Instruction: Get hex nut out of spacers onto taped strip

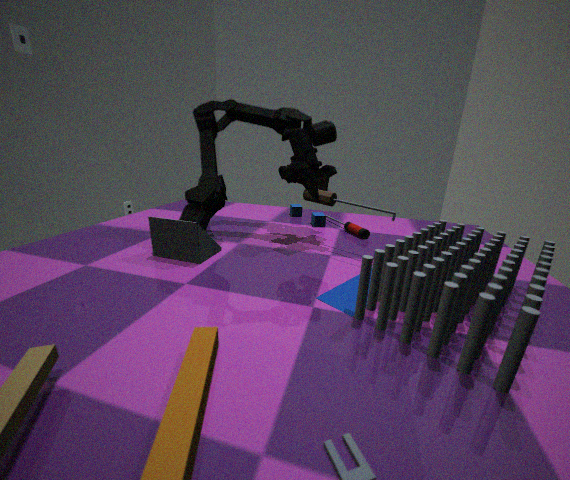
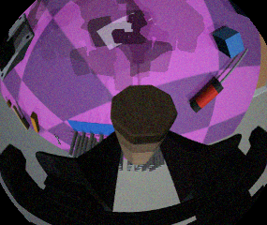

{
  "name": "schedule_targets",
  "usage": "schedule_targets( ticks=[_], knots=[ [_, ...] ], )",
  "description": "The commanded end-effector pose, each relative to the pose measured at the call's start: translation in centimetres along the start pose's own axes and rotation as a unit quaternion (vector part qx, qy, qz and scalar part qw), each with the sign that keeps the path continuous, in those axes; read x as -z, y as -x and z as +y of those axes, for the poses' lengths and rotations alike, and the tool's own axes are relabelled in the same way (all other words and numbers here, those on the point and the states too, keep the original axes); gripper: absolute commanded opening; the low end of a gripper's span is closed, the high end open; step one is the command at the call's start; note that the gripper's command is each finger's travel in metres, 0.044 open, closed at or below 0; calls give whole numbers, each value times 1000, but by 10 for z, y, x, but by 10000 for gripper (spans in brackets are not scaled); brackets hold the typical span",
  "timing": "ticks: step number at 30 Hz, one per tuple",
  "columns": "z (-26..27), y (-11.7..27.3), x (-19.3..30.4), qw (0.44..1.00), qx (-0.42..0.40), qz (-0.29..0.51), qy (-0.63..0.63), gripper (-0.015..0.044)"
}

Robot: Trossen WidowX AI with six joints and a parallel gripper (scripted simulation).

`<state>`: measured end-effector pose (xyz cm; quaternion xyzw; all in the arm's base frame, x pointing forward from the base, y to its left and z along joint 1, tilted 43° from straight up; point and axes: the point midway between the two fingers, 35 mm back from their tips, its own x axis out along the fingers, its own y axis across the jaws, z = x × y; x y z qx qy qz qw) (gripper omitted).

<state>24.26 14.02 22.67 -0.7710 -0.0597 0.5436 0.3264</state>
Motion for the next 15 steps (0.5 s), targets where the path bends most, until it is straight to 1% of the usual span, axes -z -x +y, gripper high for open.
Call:
schedule_targets(
  ticks=[1, 15],
  knots=[
    [-7, 3, -10, 1000, -4, 3, 18, 0],
    [-26, 7, -51, 996, -19, -1, 87, 0]
  ],
)
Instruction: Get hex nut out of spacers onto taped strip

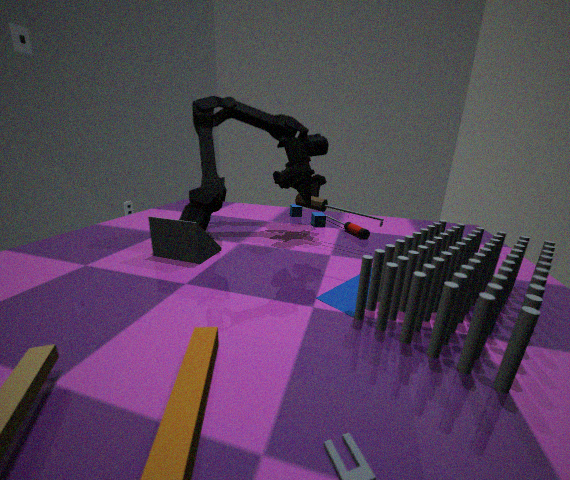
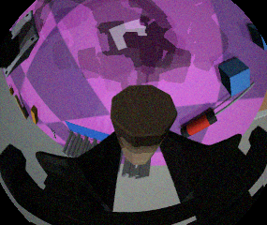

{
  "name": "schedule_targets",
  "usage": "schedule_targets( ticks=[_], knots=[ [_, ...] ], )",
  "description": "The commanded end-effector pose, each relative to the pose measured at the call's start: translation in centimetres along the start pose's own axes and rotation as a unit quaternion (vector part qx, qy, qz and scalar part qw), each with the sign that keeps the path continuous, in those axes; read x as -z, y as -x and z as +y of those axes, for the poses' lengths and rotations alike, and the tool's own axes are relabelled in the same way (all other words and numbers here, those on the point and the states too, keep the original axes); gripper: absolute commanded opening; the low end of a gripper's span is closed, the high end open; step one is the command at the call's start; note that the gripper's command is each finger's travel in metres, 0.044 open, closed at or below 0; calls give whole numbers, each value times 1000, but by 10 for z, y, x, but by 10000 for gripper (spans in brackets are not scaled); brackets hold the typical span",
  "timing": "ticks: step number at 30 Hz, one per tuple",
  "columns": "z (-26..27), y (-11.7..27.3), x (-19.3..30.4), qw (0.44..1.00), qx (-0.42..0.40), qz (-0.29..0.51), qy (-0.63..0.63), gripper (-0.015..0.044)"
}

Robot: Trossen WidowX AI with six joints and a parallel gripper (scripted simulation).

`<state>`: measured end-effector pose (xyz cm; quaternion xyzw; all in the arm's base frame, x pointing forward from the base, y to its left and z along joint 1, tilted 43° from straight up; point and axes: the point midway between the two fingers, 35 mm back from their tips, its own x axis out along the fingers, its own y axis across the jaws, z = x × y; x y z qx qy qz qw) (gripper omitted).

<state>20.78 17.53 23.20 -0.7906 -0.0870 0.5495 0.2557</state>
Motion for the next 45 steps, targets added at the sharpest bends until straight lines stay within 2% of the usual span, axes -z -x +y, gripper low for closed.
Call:
schedule_targets(
  ticks=[1, 20, 45],
  knots=[
    [-7, 5, -8, 1000, 0, 7, 17, 0],
    [-30, 23, -59, 993, -1, 17, 114, 0],
    [-47, 60, -118, 971, 38, 45, 231, 0]
  ],
)
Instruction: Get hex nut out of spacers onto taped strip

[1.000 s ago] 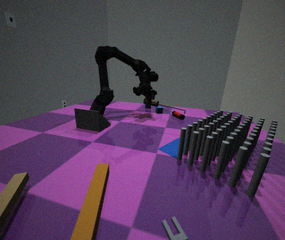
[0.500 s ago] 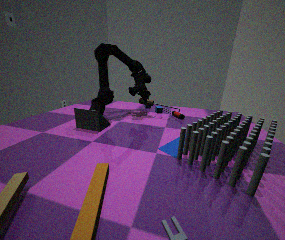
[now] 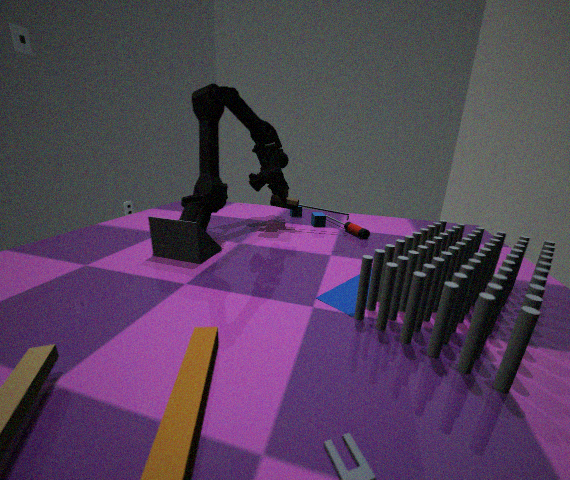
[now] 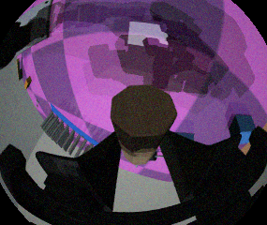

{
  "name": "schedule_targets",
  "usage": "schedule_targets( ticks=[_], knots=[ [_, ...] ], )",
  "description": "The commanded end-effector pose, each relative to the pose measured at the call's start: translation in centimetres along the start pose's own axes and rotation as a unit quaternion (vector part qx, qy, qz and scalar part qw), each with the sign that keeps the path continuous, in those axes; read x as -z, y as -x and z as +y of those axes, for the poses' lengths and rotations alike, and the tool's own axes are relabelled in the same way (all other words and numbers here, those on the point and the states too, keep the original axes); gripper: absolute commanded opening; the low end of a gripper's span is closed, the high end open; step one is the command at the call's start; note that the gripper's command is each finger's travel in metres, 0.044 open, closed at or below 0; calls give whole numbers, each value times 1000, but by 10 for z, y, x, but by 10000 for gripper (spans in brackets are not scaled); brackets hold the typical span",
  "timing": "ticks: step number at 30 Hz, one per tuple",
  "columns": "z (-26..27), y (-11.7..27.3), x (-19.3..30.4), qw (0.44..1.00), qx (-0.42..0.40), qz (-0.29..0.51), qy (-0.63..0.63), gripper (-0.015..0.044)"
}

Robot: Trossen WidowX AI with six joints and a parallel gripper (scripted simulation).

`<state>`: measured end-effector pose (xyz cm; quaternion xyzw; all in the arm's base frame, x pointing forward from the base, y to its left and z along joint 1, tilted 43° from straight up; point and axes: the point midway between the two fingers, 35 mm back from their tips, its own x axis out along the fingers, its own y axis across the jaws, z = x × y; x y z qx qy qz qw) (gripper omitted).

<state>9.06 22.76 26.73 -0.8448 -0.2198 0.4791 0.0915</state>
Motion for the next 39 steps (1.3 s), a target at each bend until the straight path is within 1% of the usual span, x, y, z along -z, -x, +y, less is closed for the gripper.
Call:
schedule_targets(
  ticks=[1, 20, 39],
  knots=[
    [-5, 10, -4, 1000, 11, 11, 13, 0],
    [-25, 47, -32, 992, 66, 45, 96, 0],
    [-38, 90, -56, 973, 146, 78, 161, 0]
  ],
)
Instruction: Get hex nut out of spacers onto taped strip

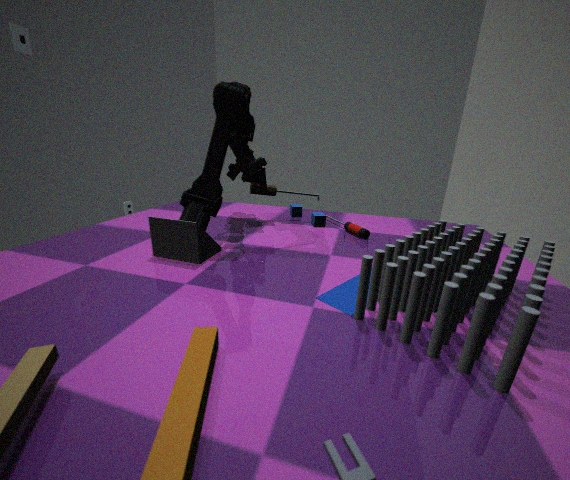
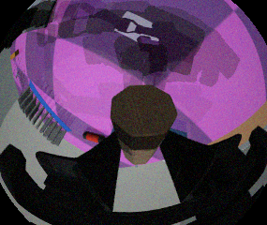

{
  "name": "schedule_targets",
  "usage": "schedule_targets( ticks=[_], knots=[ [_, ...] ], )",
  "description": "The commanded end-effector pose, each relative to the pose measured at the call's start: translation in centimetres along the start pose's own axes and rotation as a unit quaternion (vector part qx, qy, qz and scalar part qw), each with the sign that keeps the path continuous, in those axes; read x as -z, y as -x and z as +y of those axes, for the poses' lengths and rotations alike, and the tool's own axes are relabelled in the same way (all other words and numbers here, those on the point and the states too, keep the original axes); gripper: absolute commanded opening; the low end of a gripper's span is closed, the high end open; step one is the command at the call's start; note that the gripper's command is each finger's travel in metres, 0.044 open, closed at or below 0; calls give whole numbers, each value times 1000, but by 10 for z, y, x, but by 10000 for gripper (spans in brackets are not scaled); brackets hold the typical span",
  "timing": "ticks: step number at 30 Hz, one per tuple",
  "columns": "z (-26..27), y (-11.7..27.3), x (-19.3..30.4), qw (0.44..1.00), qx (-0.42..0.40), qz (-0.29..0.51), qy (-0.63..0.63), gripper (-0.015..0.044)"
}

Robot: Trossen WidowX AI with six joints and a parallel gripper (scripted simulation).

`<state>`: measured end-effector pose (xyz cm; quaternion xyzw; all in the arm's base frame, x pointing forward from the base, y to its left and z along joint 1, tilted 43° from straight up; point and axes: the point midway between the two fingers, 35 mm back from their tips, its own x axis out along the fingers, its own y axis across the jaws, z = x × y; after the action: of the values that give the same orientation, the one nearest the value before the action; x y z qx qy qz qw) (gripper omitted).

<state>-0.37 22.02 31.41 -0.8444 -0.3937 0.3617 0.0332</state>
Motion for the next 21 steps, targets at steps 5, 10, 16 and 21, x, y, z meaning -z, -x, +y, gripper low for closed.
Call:
schedule_targets(
  ticks=[5, 10, 16, 21],
  knots=[
    [-10, 19, -1, 999, 40, 20, 18, 0],
    [-16, 31, -2, 997, 67, 31, 30, 0],
    [-22, 45, -4, 993, 100, 44, 44, 0],
    [-27, 57, -5, 989, 129, 53, 56, 0]
  ],
)
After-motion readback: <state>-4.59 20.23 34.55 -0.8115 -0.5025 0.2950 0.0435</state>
